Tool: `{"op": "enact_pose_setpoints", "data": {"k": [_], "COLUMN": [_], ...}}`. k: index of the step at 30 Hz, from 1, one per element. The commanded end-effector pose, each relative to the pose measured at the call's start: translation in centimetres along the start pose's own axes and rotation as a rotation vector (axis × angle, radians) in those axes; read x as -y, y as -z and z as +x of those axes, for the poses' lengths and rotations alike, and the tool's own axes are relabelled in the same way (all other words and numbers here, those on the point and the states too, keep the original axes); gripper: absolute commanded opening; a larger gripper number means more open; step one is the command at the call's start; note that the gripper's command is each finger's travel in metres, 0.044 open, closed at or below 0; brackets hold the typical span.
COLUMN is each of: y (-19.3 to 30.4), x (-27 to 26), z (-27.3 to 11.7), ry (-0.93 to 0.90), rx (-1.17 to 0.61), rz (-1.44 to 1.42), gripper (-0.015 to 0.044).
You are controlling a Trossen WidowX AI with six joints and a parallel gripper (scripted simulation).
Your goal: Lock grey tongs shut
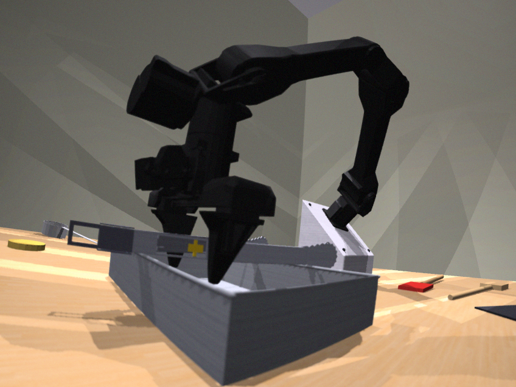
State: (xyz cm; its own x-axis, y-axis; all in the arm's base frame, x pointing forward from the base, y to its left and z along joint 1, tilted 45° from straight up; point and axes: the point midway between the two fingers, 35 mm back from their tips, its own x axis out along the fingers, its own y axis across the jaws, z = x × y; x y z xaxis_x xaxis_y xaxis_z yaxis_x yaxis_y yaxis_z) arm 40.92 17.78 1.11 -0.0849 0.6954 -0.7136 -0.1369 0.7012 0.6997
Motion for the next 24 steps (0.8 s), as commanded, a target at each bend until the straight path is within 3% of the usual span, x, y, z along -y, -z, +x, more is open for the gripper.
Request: {"op": "enact_pose_setpoints", "data": {"k": [1, 5, 9, 24], "y": [0.38, 0.39, 0.14, 0.14], "x": [0.06, 0.05, -0.04, -0.04], "z": [0.93, 0.96, 0.56, 0.56], "ry": [-0.005, -0.005, 0.0, 0.0], "rx": [-0.011, -0.011, -0.003, -0.003], "rz": [0.011, 0.011, 0.0, 0.0], "gripper": [0.044, 0.044, 0.0335, 0.0235]}}
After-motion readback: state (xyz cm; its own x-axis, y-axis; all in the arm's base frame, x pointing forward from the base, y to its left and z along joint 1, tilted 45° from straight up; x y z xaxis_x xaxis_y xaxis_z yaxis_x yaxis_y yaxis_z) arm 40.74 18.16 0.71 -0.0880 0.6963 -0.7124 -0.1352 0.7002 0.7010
